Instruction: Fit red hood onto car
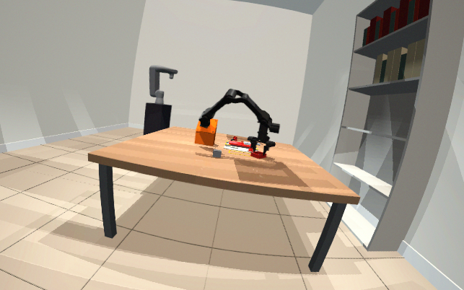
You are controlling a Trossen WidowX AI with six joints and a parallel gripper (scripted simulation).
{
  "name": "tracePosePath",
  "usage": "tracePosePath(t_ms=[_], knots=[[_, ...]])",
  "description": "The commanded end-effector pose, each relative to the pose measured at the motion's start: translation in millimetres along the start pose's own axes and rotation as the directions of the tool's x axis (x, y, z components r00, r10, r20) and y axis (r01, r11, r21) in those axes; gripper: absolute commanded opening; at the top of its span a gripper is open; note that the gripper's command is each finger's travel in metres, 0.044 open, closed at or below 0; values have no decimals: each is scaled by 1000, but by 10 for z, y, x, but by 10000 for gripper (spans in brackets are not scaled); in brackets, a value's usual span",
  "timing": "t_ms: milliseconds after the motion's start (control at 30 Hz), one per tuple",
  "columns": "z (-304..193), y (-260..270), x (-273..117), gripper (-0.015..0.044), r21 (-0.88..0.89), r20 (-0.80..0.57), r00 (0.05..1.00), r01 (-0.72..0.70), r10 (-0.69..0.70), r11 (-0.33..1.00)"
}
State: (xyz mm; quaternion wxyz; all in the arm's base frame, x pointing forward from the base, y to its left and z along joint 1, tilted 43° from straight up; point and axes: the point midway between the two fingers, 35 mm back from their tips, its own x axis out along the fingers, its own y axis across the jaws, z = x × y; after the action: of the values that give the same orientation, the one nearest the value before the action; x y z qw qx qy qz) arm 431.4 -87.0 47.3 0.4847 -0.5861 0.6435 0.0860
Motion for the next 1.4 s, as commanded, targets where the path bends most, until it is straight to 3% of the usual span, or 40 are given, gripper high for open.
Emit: tracePosePath(t_ms=[0, 167, 867, 1367], knots=[[0, -4, -56, 117, 4, 0, 1000, 1, -1, 1000], [0, -4, -181, 0, 4, 1, 1000, 1, -1, 1000], [3, -5, -812, 0, 4, 3, 1000, -1, 1, 1000], [-44, 70, -762, 0, -380, 6, 1000, -3, 5, 925]])
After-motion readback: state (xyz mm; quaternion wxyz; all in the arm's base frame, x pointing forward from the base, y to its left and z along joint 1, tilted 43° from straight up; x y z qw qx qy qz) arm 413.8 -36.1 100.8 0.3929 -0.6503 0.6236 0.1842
